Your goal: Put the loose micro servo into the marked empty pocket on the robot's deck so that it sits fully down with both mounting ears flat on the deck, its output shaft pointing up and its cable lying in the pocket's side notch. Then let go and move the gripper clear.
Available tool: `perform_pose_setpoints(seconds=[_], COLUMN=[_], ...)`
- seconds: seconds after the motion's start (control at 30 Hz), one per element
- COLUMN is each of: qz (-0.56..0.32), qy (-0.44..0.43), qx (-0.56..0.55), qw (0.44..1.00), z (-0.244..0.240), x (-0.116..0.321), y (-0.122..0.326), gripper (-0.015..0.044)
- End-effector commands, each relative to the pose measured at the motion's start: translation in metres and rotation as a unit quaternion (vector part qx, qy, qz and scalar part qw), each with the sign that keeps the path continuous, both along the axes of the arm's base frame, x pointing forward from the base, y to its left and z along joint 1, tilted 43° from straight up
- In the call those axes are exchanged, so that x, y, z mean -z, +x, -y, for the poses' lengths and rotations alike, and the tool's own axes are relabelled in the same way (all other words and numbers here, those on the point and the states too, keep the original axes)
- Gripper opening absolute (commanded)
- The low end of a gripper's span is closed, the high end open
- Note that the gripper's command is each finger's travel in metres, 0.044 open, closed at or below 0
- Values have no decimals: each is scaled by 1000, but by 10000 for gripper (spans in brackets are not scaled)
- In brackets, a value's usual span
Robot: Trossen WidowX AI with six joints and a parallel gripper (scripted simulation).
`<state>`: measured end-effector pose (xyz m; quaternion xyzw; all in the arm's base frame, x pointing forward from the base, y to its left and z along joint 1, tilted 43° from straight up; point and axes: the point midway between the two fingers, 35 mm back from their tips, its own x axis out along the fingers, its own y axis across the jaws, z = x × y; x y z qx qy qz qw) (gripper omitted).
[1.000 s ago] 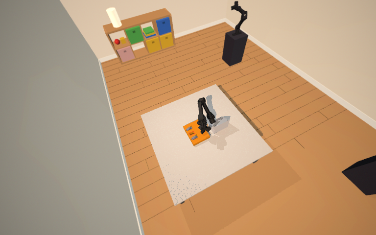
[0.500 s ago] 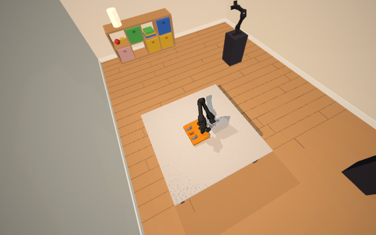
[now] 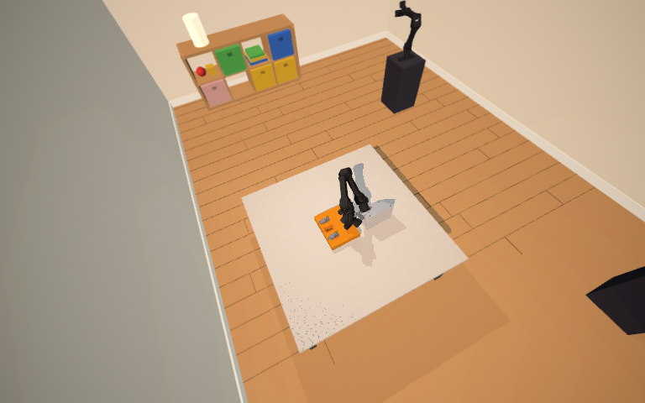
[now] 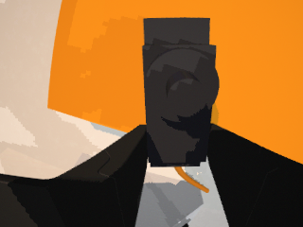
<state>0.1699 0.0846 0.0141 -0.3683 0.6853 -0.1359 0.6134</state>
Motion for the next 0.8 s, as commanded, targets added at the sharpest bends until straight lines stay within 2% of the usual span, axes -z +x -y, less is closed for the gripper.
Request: perform_pose_setpoints(seconds=[0.0, 0.1, 0.33, 0.6, 0.77], qz=[0, 0, 0, 0, 0], qy=[0, 0, 0, 0, 0], qx=[-2, -2, -2, -2, -2], qw=[1000, 1000, 1000, 1000, 1000], z=[0, -3, -18, -18, -18], x=[0, -3, -23, -24, -24], y=[1, 1, -2, 0, 15], gripper=[65, 0, 0, 0, 0])
